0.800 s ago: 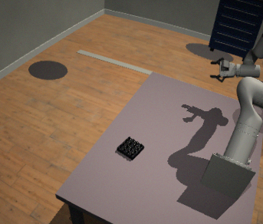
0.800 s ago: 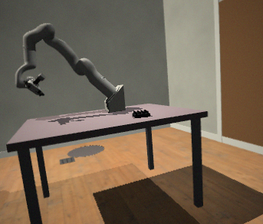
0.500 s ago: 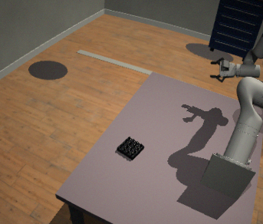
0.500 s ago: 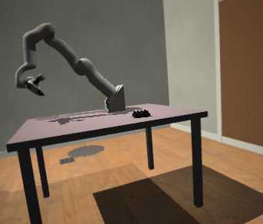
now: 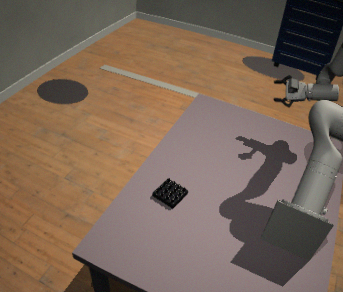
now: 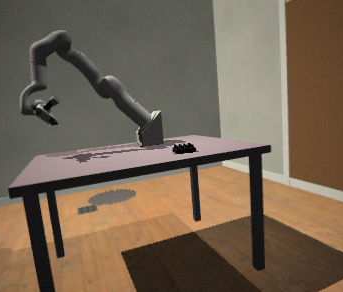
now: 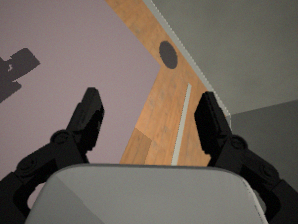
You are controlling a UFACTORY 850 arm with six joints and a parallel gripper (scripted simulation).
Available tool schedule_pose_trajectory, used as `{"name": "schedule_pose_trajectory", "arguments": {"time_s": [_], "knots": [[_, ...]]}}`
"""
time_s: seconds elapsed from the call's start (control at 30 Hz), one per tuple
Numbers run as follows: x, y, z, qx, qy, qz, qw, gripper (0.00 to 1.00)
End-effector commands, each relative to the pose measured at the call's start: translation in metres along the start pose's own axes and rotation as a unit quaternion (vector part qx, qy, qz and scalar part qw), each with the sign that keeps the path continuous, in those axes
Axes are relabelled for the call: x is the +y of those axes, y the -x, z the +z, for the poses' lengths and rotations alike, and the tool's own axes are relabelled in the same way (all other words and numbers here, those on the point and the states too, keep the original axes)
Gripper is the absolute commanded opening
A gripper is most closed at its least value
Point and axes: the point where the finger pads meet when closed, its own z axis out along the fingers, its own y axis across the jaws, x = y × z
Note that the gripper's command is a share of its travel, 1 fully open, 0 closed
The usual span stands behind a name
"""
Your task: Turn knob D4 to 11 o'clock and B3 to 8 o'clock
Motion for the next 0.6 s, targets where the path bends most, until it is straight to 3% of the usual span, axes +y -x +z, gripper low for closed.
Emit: {"name": "schedule_pose_trajectory", "arguments": {"time_s": [0.0,0.23,0.3,0.37,0.57], "knots": [[-0.009,-0.009,0.012,0.025,-0.019,-0.015,0.999,1.0],[-0.044,-0.041,0.05,0.114,-0.08,-0.07,0.988,1.0],[-0.044,-0.041,0.05,0.114,-0.08,-0.07,0.988,1.0],[-0.061,-0.057,0.064,0.156,-0.106,-0.098,0.977,1.0],[-0.088,-0.08,0.084,0.221,-0.143,-0.144,0.954,1.0]]}}
